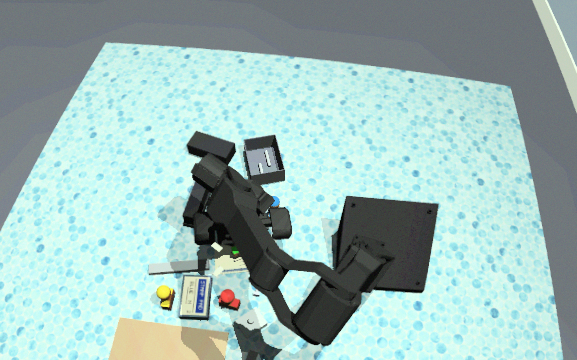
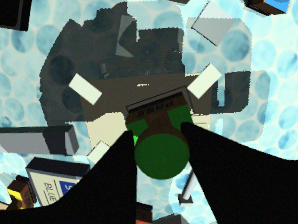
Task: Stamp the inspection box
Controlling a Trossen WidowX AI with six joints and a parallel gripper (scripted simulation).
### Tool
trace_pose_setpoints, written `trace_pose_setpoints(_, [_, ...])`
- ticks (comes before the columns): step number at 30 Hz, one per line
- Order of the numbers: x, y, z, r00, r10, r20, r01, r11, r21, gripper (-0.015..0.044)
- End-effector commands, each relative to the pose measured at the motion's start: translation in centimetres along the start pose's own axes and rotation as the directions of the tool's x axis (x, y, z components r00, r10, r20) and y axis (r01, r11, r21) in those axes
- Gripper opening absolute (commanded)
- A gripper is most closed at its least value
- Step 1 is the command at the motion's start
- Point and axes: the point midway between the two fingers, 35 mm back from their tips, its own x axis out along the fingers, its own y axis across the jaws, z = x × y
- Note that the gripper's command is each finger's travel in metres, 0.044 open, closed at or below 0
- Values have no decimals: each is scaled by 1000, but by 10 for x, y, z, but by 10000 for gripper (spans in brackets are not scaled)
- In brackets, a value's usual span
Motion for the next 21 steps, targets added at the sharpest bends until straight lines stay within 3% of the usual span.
trace_pose_setpoints(1, [2,-1,-1,1000,-1,-6,1,1000,8,0])
trace_pose_setpoints(21, [5,-2,-1,1000,-1,-6,1,1000,7,0])
